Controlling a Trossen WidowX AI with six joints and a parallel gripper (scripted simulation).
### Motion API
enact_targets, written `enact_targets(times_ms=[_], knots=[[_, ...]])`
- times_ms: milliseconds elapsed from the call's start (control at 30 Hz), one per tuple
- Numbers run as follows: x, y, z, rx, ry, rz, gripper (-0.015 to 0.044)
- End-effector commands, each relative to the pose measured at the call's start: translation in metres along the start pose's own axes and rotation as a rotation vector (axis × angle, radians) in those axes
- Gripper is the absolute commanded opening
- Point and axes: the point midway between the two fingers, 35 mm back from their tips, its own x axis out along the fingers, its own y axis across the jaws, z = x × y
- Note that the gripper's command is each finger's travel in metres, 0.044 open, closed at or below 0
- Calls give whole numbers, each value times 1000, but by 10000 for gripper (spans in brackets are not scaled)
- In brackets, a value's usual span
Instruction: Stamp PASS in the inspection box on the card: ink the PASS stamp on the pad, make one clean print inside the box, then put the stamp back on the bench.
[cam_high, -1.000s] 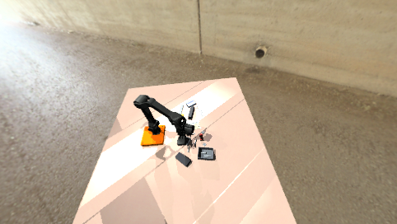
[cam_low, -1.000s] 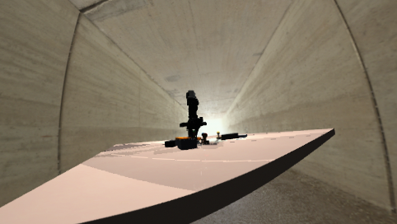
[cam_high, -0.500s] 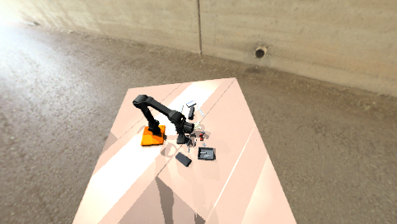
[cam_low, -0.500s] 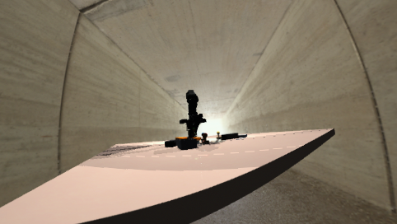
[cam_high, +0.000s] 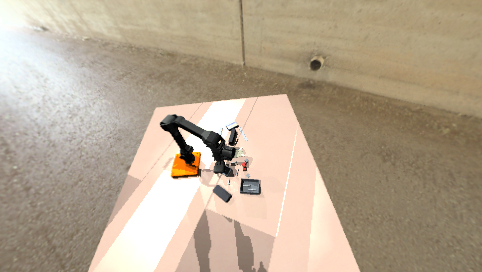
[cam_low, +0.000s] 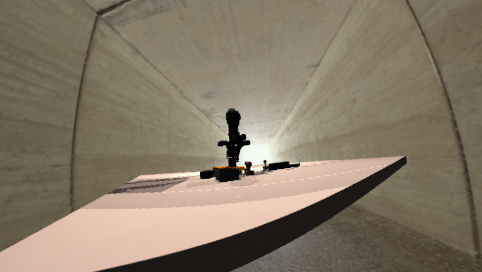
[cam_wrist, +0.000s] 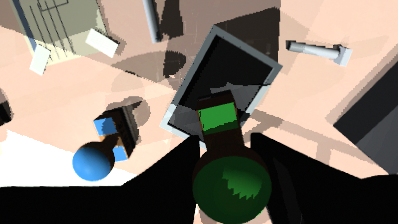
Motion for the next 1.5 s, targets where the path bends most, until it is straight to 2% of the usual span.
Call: enact_targets(times_ms=[0,900,1467], knots=[[-4,4,7,-3,-8,0,0],[-6,127,100,28,-17,13,0],[3,128,102,28,-18,13,0]])
